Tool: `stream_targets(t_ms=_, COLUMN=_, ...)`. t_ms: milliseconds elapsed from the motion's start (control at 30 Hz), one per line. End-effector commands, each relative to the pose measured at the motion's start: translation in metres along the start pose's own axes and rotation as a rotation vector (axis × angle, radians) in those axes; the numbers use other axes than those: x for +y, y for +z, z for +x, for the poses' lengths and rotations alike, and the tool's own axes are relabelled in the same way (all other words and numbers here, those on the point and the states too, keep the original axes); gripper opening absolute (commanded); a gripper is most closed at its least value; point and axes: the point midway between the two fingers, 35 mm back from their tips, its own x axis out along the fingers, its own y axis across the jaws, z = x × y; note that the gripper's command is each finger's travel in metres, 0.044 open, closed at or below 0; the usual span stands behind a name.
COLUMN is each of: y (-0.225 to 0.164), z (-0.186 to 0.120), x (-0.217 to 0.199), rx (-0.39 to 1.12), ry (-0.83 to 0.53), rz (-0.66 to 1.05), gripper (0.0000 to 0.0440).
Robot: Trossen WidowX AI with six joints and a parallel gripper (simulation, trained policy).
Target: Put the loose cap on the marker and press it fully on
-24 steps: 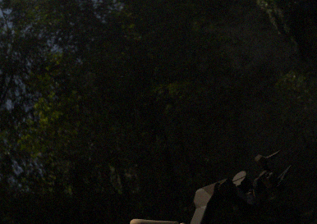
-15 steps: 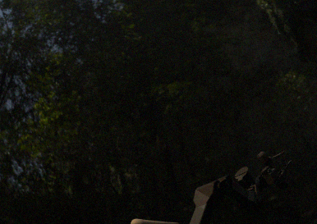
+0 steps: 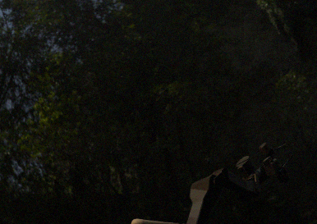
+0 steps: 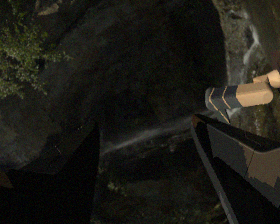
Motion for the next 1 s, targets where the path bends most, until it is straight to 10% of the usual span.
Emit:
stream_targets(t_ms=0, y=0.001, z=0.004, x=0.008, rx=0.008, ry=-0.005, rz=0.005, gripper=0.0261)
stream_targets(t_ms=967, y=0.021, z=0.029, x=0.03, rx=0.03, ry=-0.135, rz=-0.039, gripper=0.0301)
